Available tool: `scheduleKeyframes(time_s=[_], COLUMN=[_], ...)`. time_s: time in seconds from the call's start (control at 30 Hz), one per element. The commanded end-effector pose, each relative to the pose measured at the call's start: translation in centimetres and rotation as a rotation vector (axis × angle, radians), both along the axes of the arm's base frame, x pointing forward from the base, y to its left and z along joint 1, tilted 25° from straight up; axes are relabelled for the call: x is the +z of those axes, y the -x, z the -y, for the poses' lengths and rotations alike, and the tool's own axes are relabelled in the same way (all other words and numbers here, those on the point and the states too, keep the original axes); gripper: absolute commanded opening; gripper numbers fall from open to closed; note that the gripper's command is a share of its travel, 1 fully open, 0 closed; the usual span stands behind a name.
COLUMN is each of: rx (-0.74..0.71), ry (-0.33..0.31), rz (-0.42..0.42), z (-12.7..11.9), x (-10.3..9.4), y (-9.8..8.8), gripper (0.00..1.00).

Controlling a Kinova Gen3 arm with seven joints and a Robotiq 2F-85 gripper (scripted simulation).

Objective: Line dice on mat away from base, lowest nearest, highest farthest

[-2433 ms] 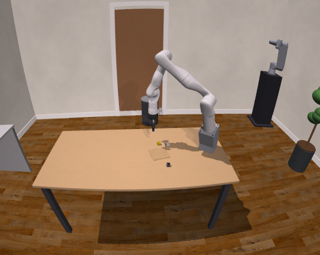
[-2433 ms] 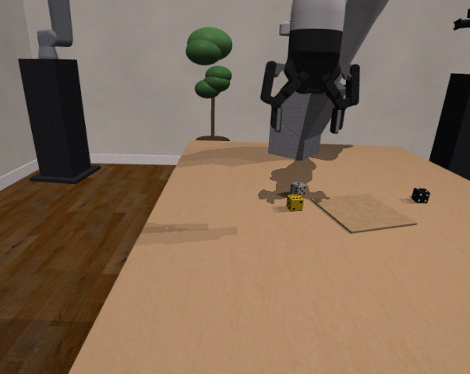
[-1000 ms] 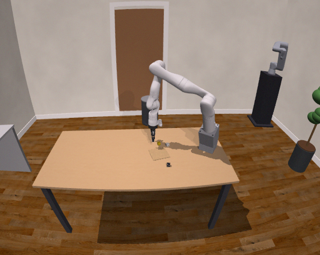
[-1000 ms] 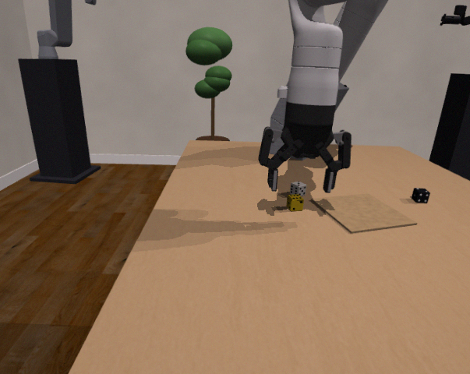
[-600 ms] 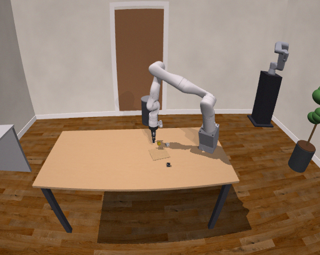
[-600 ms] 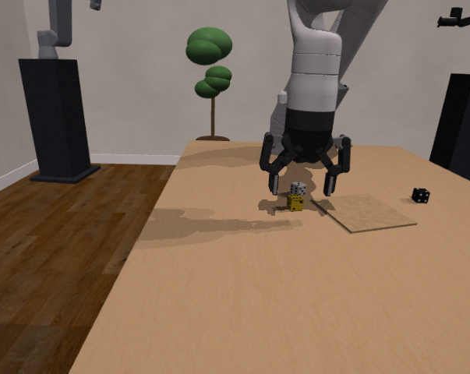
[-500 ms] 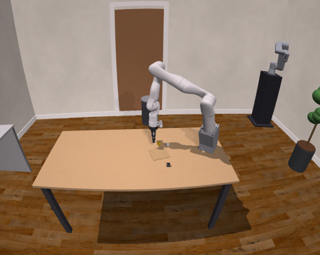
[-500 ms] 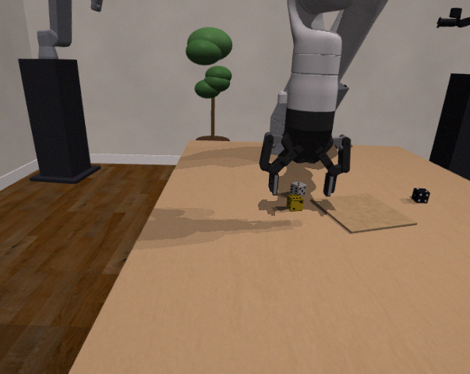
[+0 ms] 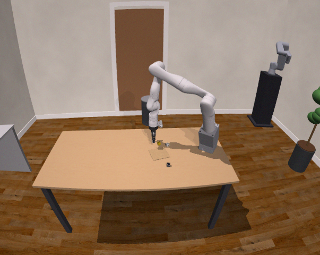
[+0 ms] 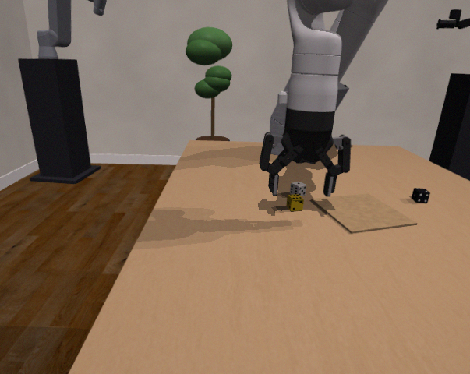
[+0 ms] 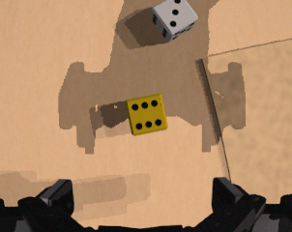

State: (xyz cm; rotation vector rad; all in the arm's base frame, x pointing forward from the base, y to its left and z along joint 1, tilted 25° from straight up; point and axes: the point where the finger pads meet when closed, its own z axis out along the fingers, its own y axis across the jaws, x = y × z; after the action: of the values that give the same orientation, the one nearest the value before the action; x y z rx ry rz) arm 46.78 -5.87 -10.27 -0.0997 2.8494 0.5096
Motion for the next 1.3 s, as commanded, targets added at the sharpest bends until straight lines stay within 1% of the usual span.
scheduleKeyframes(time_s=[0.0, 0.37, 0.57, 0.7, 0.93, 1.03, 1.27], rx=[-0.001, -0.001, -0.001, -0.001, -0.001, -0.001, -0.001], ry=[0.001, 0.001, 0.001, 0.001, 0.001, 0.001, 0.001], rz=[0.001, 0.001, 0.001, 0.001, 0.001, 0.001, 0.001], z=[0.1, 0.1, 0.0, -0.4, -1.2, -1.5, -1.7], x=[0.1, 0.1, 0.0, -0.2, -0.7, -0.9, -1.0], y=[0.0, 0.0, 0.3, 1.6, 5.1, 6.2, 7.1], gripper=[1.00, 1.00, 1.00, 1.00, 1.00, 1.00, 1.00])
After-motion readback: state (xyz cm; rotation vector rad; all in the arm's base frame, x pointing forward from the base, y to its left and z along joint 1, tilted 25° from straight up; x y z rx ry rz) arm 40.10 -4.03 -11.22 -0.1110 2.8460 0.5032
